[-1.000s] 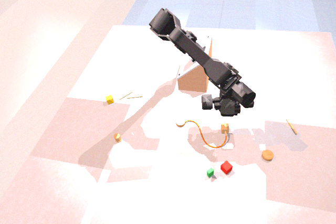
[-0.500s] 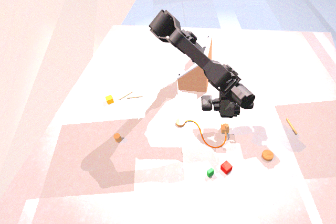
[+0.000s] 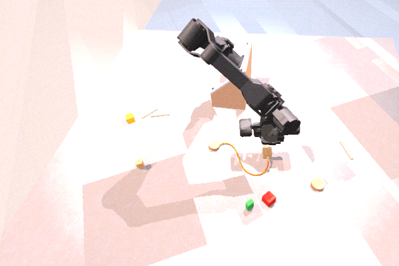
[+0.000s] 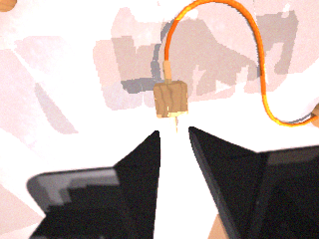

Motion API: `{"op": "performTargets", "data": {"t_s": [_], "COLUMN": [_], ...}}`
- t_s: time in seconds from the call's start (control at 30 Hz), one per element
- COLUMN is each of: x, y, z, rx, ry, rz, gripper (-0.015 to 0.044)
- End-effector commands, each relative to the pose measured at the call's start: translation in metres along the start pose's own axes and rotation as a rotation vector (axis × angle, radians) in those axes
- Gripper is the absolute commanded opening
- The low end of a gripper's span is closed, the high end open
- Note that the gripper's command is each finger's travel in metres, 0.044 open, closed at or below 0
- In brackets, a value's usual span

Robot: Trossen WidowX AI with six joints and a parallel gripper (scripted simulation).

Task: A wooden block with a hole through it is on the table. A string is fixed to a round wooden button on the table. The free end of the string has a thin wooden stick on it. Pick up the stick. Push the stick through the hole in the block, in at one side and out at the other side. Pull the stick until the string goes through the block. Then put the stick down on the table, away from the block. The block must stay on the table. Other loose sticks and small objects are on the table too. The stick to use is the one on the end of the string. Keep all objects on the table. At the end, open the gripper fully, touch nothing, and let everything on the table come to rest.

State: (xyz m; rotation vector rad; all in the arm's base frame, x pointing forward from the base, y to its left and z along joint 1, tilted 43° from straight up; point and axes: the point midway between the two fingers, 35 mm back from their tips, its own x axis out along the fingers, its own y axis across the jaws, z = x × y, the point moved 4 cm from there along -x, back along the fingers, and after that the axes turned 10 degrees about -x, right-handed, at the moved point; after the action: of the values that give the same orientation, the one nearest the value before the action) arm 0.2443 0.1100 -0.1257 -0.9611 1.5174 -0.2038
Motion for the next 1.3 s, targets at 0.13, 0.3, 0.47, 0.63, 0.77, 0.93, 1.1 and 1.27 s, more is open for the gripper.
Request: {"op": "performTargets", "data": {"t_s": [0.13,0.3,0.47,0.63,0.77,0.93,1.1,1.27], "x": [0.016,0.024,0.032,0.041,0.044,0.044,0.043,0.043], "y": [0.000,-0.001,-0.001,-0.001,-0.001,-0.001,-0.001,-0.001], "z": [-0.003,-0.004,-0.005,-0.006,-0.007,-0.007,-0.006,-0.006], "rx": [-0.009,-0.008,-0.008,-0.008,-0.008,-0.008,-0.003,-0.003], "ry": [0.008,0.009,0.010,0.010,0.011,0.011,0.010,0.010], "rz": [-0.006,-0.007,-0.008,-0.009,-0.010,-0.010,-0.006,-0.006], "gripper": [0.0121,0.0121,0.0121,0.0121,0.0121,0.0121,0.0042,0.0000]}}
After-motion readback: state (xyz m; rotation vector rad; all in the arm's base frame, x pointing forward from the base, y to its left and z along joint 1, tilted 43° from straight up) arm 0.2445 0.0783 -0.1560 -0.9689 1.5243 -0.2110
